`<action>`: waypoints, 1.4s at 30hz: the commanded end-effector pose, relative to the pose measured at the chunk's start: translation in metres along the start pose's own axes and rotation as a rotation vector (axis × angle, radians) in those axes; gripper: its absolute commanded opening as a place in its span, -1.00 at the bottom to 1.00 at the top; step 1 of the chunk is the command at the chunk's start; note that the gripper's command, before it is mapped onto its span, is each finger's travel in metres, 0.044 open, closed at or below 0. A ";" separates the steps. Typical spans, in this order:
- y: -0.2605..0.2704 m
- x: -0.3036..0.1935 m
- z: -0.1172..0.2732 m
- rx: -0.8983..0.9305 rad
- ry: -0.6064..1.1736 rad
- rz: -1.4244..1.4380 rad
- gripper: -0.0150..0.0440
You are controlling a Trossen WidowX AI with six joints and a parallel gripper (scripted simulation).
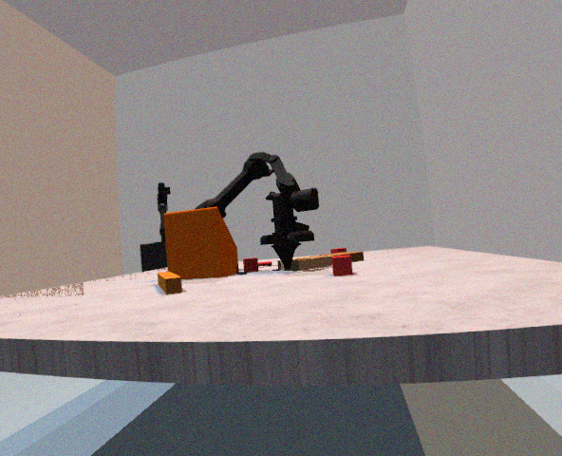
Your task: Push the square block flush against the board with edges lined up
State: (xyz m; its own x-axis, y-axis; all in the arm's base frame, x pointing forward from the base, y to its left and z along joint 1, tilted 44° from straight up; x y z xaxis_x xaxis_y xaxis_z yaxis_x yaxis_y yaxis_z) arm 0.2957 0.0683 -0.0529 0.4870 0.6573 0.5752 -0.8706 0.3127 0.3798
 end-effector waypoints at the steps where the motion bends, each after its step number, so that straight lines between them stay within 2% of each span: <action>1: -0.001 0.008 0.000 -0.002 -0.007 0.007 -0.49; 22: -0.003 0.024 0.001 -0.002 -0.008 0.007 -0.49; 42: -0.002 -0.007 0.000 -0.003 -0.006 0.007 -0.49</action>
State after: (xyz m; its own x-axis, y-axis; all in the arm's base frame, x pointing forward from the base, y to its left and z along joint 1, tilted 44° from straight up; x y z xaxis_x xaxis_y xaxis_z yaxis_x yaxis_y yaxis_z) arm 0.2977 0.0675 -0.0524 0.4797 0.6541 0.5849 -0.8753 0.3097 0.3715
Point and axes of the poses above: the point midway between the two fingers, 35 mm back from their tips, its own z axis back along the fingers, its own y axis across the jaws, x = y × z, the point moved 1 cm from there along z, back along the fingers, and after that the axes turned 6 degrees about z, right-handed, at the moved point
